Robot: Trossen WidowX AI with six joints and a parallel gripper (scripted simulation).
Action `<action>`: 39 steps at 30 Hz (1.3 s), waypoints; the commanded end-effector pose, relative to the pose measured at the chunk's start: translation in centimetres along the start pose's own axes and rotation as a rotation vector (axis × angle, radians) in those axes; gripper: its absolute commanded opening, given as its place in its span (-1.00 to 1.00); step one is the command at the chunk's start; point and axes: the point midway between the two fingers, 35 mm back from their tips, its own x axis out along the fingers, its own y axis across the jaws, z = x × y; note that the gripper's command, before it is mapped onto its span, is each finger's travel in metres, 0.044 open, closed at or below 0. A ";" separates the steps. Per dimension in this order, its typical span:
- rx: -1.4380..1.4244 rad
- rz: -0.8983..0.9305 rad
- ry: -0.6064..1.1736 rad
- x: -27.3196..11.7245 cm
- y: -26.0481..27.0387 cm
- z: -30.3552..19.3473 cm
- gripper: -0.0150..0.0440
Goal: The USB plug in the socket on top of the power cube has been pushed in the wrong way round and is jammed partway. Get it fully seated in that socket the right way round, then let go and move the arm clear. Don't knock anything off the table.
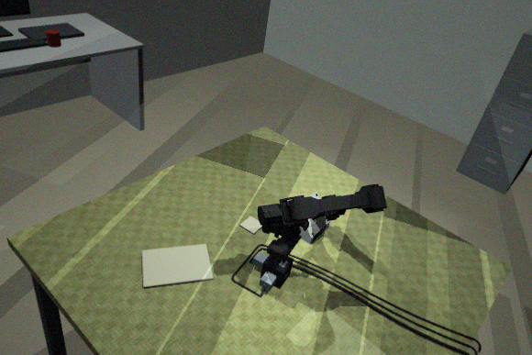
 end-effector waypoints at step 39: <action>0.006 0.002 0.003 0.5 0.0 0.0 -0.49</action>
